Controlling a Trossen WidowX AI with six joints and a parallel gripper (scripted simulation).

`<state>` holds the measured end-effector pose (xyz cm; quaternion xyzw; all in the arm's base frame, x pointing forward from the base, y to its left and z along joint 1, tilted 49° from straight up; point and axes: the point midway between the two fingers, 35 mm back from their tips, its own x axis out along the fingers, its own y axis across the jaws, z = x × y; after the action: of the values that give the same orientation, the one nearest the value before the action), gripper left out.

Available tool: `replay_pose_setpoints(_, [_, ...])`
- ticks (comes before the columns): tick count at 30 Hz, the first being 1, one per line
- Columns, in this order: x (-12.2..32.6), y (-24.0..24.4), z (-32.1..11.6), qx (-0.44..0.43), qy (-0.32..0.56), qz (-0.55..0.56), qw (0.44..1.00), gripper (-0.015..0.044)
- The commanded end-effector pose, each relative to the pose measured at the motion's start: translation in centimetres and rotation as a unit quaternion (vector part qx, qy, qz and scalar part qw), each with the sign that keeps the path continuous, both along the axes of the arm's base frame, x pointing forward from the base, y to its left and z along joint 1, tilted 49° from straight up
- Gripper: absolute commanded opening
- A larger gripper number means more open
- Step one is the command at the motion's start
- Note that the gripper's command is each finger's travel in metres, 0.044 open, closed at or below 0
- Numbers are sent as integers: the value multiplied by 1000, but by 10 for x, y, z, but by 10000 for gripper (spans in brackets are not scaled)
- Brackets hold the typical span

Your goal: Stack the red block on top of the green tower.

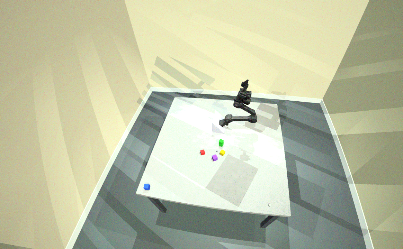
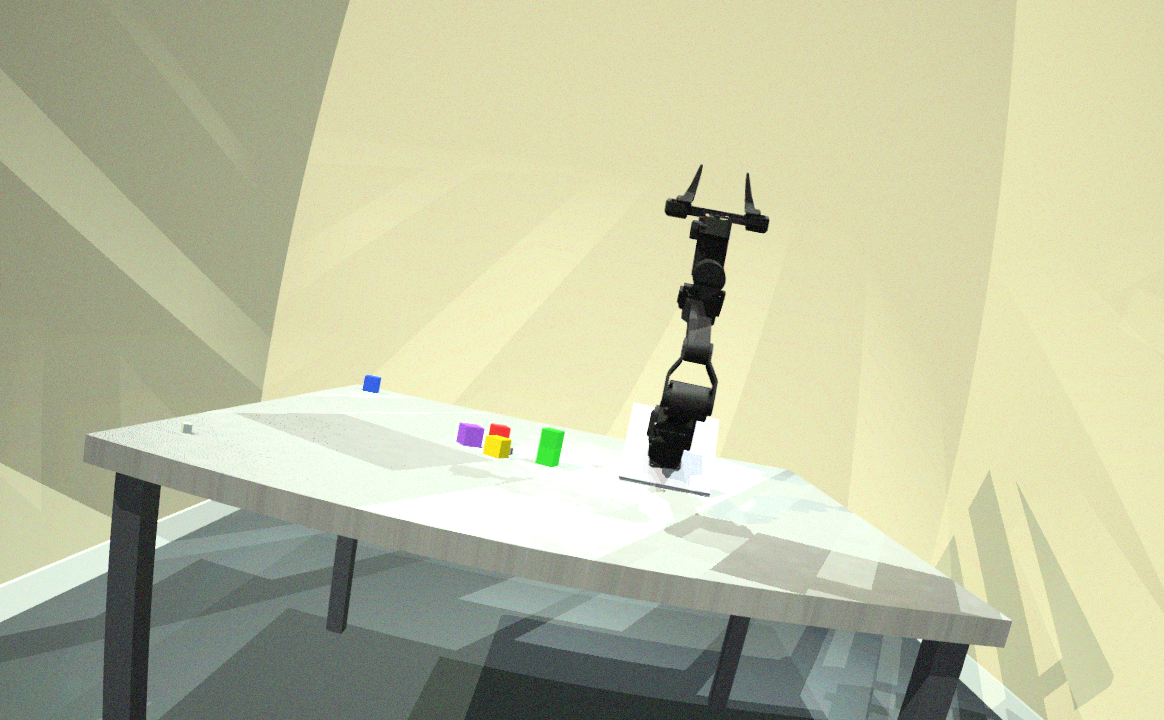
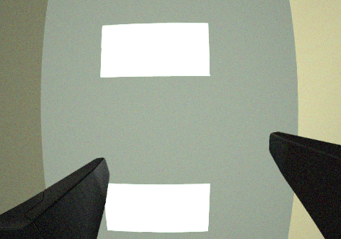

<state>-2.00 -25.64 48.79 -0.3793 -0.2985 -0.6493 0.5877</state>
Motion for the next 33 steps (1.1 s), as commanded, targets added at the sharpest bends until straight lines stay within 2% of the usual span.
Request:
replay_pose_setpoints(1, [1, -1, 0, 1, 0, 1, 1000, 426])
replay_pose_setpoints(6, [24, -21, -13, 34, 6, 31, 999, 440])
replay_pose_setpoints(13, [49, -74, -39, 132, 47, 39, 989, 440])
replay_pose_setpoints(22, [121, -159, -127, 321, 154, 90, 930, 440])
replay_pose_setpoints(30, [181, -187, -199, 426, 232, 155, 861, 440])
replay_pose_setpoints(33, [211, -188, -236, 466, 283, 179, 819, 440])
